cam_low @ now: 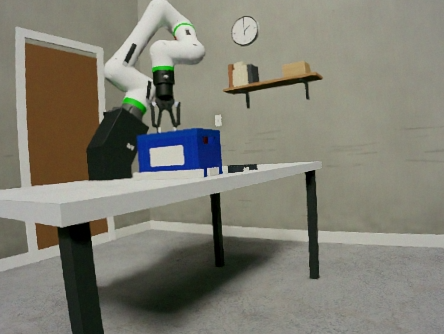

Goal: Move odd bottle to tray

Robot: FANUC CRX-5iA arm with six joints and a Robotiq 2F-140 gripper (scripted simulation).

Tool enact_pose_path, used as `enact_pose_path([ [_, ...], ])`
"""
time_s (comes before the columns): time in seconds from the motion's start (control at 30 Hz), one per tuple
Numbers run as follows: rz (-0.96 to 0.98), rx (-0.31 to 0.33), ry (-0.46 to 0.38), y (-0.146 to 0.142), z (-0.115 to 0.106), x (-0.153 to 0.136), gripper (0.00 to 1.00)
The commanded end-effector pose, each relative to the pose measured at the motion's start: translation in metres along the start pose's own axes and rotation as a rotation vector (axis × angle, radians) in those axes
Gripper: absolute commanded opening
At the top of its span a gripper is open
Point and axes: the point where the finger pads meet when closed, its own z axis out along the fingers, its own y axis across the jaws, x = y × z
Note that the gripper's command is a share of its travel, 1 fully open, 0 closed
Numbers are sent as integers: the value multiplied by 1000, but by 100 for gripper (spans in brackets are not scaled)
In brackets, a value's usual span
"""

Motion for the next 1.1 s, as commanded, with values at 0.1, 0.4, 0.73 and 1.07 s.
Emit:
enact_pose_path([
  [0.1,0,0,-1,0,0,-1,44],
  [0.4,0,0,-1,0,0,-1,10],
  [0.73,0,0,-1,0,0,-1,10],
  [1.07,0,0,-1,0,0,-1,10],
])
